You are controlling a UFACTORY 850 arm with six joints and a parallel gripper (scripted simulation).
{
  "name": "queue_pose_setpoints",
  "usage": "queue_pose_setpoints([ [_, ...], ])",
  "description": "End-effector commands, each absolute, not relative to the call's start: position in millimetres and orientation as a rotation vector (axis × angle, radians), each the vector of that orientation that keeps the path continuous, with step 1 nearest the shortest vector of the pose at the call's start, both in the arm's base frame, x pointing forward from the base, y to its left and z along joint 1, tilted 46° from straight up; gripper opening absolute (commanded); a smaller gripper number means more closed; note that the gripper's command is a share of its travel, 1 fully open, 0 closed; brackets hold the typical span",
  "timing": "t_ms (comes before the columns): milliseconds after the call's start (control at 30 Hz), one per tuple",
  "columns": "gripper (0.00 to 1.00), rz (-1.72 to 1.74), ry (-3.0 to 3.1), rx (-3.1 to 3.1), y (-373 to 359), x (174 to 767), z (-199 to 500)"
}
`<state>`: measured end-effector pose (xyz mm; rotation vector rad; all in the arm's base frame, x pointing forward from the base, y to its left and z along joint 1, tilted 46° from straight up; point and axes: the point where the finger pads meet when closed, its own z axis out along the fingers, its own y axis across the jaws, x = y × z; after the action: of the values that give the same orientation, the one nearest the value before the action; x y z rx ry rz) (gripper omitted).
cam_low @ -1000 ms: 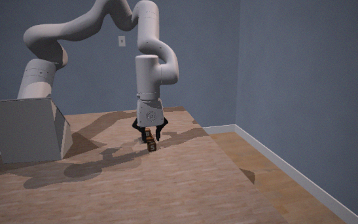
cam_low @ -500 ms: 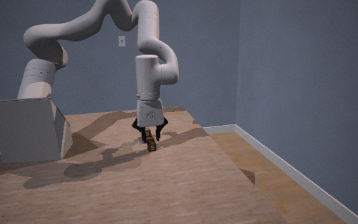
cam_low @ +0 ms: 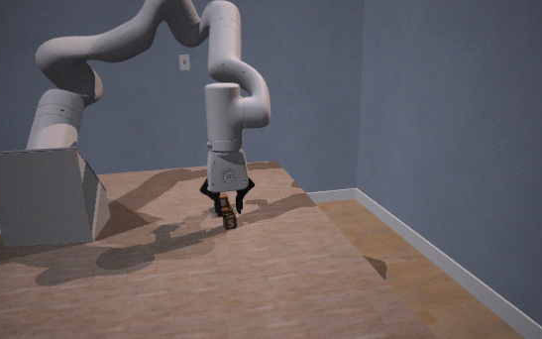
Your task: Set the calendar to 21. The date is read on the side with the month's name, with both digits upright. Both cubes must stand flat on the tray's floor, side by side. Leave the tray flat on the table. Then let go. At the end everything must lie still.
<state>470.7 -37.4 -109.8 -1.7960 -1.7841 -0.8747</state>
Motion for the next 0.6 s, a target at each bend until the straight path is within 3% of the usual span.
queue_pose_setpoints([
  [0,0.49,-0.876,-1.785,-1.797,-38.1,471.4,-109.4],
  [567,0.49,-0.876,-1.785,-1.797,-26.9,473.2,-120.3],
])
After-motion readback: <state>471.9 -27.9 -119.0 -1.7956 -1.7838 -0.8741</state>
